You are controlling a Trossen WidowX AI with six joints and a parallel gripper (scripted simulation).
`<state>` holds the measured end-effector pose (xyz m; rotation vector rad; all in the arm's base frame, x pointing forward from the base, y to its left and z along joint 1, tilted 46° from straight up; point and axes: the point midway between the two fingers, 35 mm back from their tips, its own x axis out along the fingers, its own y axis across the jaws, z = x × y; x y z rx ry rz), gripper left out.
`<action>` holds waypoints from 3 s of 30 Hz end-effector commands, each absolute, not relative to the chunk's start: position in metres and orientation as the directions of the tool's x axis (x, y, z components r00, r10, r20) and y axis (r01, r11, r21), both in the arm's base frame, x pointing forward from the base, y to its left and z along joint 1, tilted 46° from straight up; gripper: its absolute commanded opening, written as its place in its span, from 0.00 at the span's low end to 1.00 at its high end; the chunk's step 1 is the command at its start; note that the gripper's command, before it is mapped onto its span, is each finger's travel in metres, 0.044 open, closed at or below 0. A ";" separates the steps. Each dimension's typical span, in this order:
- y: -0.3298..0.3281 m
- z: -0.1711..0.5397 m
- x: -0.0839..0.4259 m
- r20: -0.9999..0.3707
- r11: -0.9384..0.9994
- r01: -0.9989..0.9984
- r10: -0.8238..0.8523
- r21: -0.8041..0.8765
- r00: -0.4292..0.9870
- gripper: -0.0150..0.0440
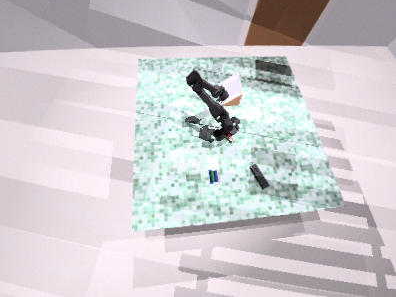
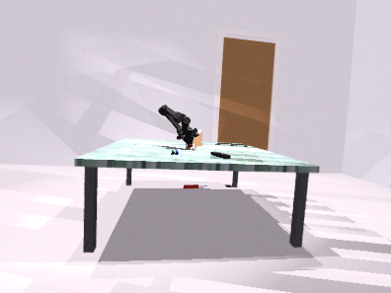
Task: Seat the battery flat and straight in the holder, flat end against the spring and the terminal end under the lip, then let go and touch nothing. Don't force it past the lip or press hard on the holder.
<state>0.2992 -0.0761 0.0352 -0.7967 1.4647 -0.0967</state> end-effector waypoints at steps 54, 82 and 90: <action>-0.081 0.026 0.307 -0.783 0.771 -0.379 -0.601 -0.513 -0.163 0.35; -0.079 0.021 0.321 -0.771 0.776 -0.375 -0.604 -0.508 -0.205 0.35; -0.078 0.021 0.322 -0.770 0.776 -0.374 -0.603 -0.508 -0.207 0.35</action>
